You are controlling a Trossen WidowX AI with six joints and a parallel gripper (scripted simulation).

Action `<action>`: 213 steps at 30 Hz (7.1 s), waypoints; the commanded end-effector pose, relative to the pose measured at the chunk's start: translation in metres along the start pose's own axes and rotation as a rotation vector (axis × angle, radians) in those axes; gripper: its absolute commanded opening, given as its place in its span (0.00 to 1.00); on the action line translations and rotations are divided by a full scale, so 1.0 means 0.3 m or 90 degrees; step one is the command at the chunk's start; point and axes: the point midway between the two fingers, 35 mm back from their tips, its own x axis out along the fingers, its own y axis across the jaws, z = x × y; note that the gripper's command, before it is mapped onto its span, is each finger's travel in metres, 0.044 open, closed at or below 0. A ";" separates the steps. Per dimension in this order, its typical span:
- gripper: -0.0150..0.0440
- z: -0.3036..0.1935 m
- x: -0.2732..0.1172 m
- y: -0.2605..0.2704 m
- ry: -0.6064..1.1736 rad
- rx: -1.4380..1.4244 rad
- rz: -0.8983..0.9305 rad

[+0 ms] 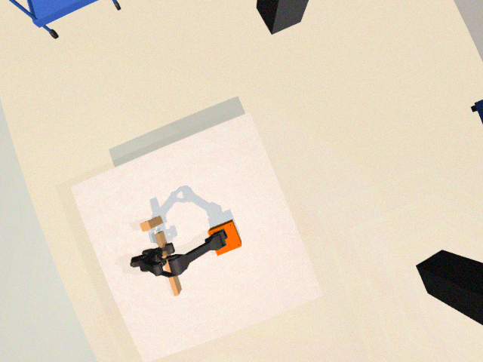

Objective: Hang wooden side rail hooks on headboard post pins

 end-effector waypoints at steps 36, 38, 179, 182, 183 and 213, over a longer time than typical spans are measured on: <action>0.25 0.002 0.024 0.013 -0.003 -0.010 0.007; 0.25 0.001 0.024 0.017 -0.003 -0.022 0.007; 0.25 -0.005 -0.027 0.063 -0.003 -0.063 0.008; 0.25 -0.005 -0.029 0.063 -0.003 -0.063 0.008; 0.25 -0.005 -0.029 0.063 -0.003 -0.063 0.008; 0.25 -0.005 -0.046 0.063 -0.003 -0.063 0.008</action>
